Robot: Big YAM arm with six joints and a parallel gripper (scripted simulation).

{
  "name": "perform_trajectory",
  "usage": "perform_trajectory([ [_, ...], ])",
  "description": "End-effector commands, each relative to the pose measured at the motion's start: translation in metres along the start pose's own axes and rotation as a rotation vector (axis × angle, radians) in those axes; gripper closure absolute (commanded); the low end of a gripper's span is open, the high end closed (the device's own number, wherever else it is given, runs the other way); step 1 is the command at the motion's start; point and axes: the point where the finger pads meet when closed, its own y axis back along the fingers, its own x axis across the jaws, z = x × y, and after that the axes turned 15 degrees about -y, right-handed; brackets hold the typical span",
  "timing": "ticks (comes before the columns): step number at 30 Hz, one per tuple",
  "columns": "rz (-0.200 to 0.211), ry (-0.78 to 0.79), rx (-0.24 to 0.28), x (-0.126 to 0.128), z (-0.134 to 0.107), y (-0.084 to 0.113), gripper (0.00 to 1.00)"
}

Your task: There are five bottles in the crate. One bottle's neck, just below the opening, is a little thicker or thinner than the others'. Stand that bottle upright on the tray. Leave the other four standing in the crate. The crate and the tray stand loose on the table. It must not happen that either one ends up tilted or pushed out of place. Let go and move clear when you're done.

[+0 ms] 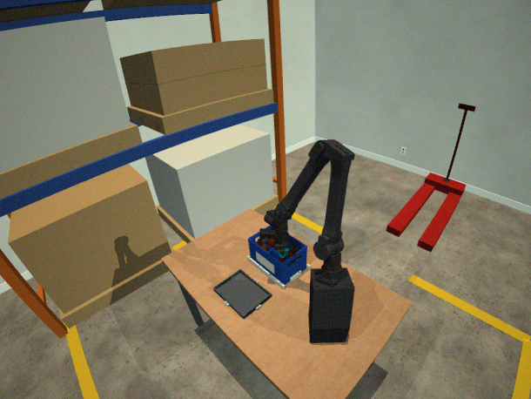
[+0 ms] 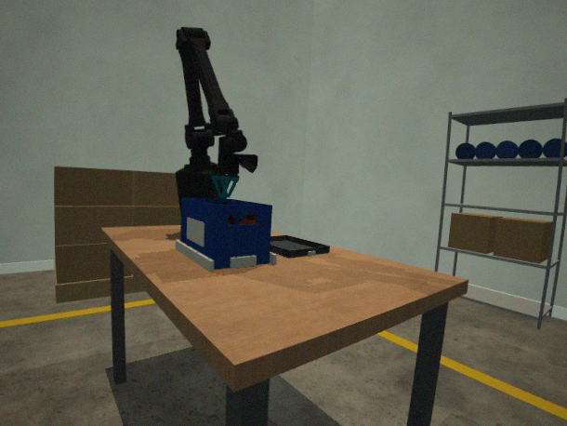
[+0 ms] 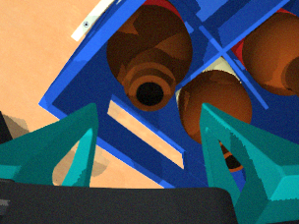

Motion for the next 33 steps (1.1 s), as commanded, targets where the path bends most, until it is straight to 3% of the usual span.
perform_trajectory([
  [1, -0.009, -0.004, -0.016, -0.0083, 0.006, 0.0, 0.39],
  [33, -0.009, -0.004, -0.017, -0.01, 0.0085, 0.0002, 0.39],
])
